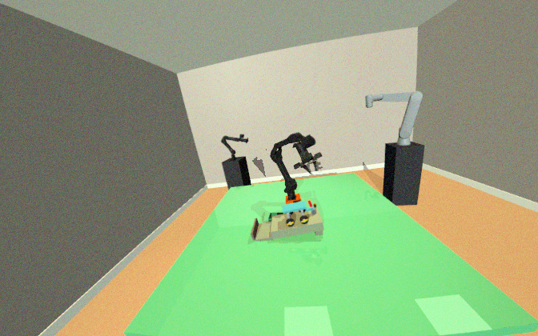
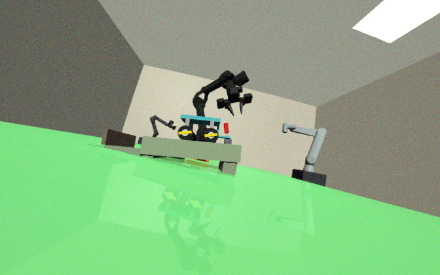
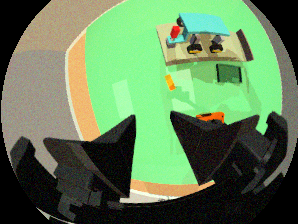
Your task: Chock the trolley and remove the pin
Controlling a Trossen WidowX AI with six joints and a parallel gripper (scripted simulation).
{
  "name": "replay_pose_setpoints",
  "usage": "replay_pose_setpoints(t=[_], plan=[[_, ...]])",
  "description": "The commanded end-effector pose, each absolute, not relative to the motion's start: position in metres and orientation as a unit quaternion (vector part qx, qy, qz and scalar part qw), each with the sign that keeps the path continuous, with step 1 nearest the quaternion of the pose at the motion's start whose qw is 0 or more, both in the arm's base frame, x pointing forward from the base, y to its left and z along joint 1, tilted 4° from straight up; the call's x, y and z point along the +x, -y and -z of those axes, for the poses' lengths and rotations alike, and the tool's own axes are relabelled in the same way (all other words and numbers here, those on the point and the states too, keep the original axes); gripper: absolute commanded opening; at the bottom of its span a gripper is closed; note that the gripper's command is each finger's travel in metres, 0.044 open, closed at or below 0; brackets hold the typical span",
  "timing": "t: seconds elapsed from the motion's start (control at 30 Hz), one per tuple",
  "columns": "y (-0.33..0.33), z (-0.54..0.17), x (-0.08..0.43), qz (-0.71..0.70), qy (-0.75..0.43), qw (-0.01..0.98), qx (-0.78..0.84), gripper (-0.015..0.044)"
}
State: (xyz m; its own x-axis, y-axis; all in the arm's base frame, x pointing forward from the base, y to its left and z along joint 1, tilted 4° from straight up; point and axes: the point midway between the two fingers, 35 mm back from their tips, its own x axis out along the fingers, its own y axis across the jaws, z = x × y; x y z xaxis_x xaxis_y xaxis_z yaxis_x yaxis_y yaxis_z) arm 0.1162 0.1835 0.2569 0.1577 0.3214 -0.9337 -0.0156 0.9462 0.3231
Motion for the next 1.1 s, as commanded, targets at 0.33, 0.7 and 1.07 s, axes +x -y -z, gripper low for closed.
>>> replay_pose_setpoints(t=[0.33, 0.7, 1.07], plan=[[-0.191, -0.208, 0.135, -0.271, -0.614, 0.723, -0.164, 0.019], [-0.19, -0.171, 0.145, -0.4, -0.56, 0.627, -0.365, 0.019], [-0.185, -0.135, 0.152, -0.522, -0.474, 0.476, -0.526, 0.019]])
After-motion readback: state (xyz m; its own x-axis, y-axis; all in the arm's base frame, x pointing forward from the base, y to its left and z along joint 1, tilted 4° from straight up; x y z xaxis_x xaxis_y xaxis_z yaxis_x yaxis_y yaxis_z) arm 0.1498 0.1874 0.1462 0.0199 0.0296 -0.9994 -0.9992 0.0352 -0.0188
